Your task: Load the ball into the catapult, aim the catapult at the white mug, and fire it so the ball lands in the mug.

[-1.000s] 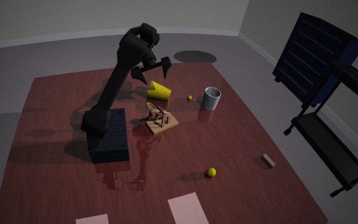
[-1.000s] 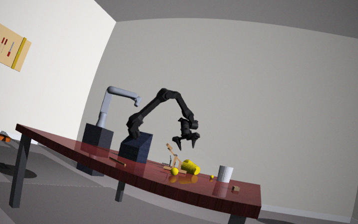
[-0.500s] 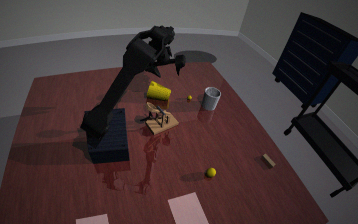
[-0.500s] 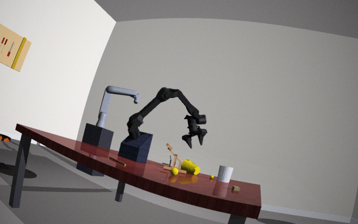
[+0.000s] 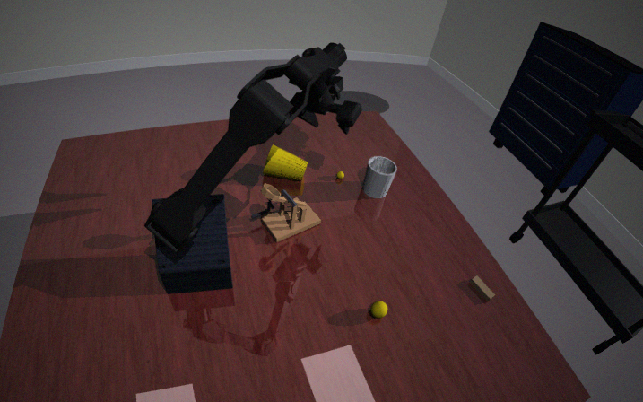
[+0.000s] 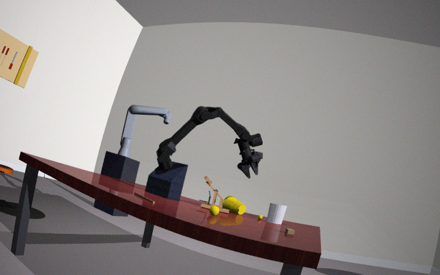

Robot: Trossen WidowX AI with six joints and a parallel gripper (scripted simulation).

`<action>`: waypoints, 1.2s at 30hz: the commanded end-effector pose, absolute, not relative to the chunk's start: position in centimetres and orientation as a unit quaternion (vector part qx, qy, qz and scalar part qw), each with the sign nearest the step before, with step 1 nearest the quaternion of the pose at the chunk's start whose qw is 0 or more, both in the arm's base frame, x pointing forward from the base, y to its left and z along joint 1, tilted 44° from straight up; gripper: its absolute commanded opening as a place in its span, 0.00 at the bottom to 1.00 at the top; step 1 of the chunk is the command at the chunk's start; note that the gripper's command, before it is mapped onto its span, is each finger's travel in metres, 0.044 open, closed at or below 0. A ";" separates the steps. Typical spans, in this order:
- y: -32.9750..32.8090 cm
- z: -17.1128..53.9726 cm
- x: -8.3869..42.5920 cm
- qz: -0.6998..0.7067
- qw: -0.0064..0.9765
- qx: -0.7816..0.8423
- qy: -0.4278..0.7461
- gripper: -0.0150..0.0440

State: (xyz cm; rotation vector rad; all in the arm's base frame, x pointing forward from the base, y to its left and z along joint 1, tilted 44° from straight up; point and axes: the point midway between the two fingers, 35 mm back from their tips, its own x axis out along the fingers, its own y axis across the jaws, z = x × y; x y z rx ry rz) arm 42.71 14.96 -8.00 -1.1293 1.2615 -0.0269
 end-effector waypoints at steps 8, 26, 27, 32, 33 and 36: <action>13.6 -3.9 48.1 -0.095 0.767 -0.385 0.504 1.00; 12.0 -0.5 51.7 -0.150 0.826 -0.298 0.455 1.00; 12.0 -0.5 51.7 -0.150 0.826 -0.298 0.455 1.00; 12.0 -0.5 51.7 -0.150 0.826 -0.298 0.455 1.00; 12.0 -0.5 51.7 -0.150 0.826 -0.298 0.455 1.00; 12.4 -0.9 51.7 -0.145 0.825 -0.299 0.457 1.00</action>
